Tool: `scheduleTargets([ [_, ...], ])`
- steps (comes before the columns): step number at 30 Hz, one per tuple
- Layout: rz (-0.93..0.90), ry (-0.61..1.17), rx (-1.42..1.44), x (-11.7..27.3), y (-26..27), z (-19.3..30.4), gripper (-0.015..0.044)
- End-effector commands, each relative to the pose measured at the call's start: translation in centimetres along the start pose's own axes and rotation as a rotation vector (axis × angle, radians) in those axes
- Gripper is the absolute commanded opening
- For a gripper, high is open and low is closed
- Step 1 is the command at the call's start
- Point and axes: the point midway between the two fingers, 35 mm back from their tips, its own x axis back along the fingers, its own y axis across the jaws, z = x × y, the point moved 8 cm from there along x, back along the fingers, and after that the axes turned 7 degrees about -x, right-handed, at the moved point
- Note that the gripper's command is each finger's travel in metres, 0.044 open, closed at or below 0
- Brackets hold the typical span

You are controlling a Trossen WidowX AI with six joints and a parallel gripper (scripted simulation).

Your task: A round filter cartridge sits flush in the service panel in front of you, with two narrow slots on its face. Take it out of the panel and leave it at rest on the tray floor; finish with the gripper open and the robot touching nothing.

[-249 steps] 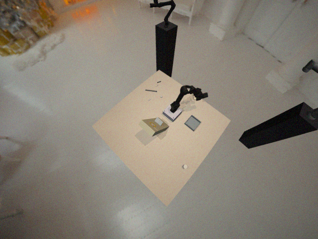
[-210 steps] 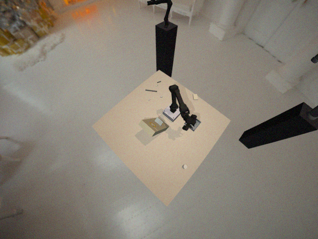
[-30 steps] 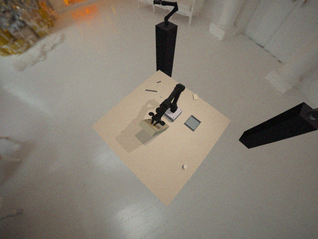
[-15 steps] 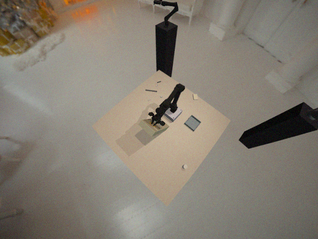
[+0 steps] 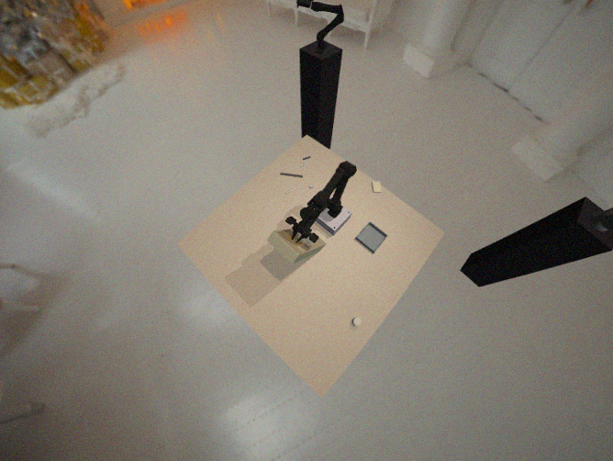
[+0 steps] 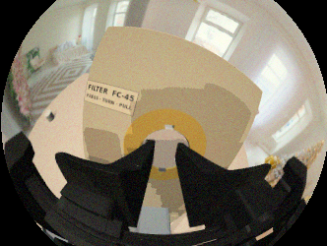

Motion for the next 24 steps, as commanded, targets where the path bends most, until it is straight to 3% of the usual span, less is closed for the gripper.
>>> scheduleTargets([
  [1,0.000,0.003,0.139,-0.43,0.01,0.04,0.0000],
  [24,-0.002,0.003,0.938,-0.57,0.02,0.05,0.0000],
])
